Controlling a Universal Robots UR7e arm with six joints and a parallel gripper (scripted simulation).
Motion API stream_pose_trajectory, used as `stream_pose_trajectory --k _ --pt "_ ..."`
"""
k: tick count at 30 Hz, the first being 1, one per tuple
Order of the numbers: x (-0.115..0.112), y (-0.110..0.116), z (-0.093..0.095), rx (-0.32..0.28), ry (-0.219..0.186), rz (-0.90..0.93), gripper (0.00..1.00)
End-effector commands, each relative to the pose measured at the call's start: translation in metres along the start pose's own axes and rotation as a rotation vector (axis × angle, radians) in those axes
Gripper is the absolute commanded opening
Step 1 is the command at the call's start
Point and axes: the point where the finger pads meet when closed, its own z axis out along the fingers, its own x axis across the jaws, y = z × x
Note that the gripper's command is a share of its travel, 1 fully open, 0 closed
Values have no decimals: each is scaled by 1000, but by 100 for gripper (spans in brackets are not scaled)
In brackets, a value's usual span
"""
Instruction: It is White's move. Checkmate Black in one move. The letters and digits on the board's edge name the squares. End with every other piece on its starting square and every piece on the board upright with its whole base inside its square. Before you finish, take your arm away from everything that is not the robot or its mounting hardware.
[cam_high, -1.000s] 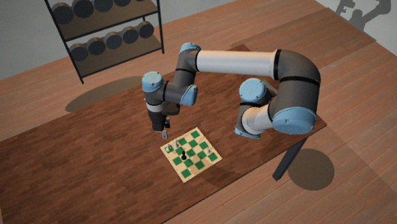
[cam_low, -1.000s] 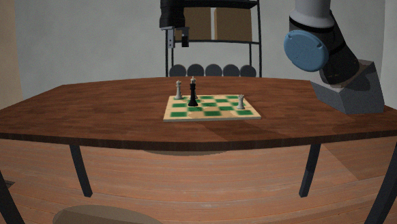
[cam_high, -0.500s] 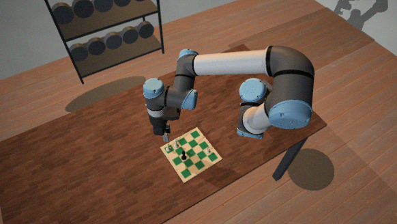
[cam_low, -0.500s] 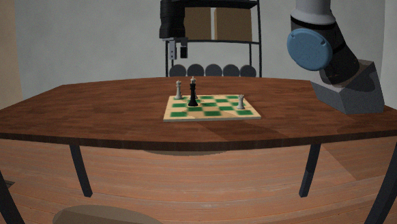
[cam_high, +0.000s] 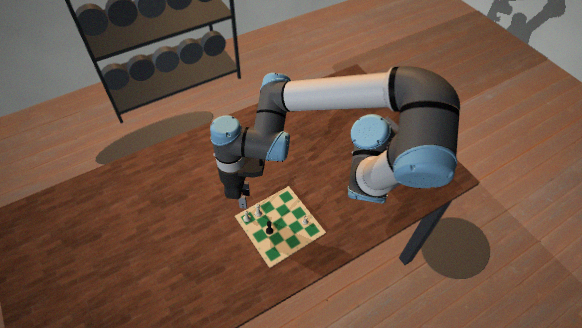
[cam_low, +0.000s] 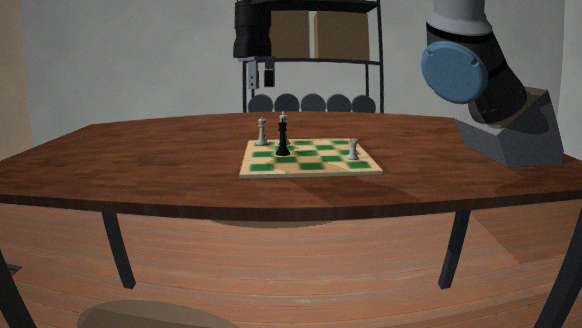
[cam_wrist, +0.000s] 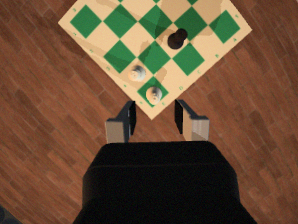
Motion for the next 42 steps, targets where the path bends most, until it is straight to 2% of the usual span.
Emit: stream_pose_trajectory --k 1,25,42 --pt "0 0 0 -1 0 -1 79" --pt "0 0 1 -1 0 -1 79" --pt "0 0 16 -1 0 -1 79"
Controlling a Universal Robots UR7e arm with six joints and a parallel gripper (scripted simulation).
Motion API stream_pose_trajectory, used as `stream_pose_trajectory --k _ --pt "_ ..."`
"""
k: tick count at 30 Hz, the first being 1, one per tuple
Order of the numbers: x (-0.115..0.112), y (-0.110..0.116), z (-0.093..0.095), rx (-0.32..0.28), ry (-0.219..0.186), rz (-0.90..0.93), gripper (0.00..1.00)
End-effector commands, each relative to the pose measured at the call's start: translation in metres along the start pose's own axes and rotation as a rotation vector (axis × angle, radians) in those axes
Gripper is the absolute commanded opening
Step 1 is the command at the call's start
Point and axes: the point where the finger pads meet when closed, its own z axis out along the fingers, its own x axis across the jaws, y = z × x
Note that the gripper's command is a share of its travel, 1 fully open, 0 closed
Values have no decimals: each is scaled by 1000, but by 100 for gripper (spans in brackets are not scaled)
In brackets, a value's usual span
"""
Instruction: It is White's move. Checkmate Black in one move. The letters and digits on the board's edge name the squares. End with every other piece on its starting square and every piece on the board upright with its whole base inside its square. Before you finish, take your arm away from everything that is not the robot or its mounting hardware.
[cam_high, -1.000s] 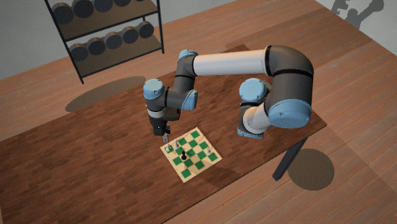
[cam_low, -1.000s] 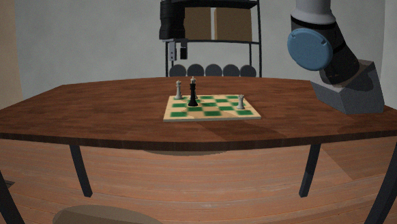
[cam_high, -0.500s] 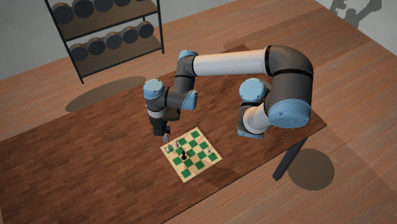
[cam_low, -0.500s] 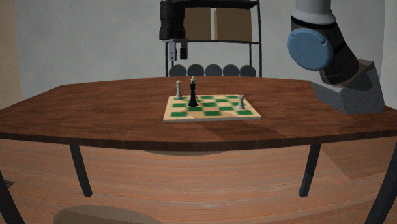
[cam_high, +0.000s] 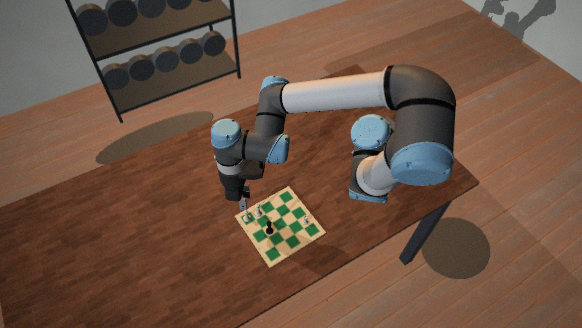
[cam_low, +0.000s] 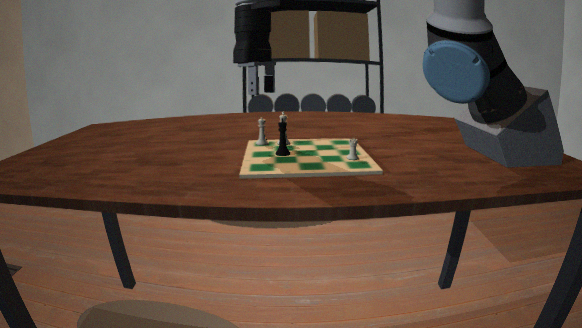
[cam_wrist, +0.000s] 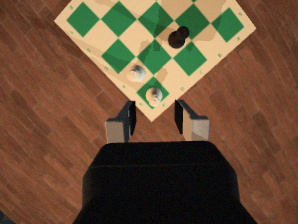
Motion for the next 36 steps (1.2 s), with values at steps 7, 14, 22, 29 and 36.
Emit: stream_pose_trajectory --k 7,14,22,29,36 --pt "0 0 16 -1 0 0 79" --pt "0 0 24 -1 0 0 79" --pt "0 0 34 -1 0 0 79" --pt "0 0 39 -1 0 0 79" --pt "0 0 40 -1 0 0 79"
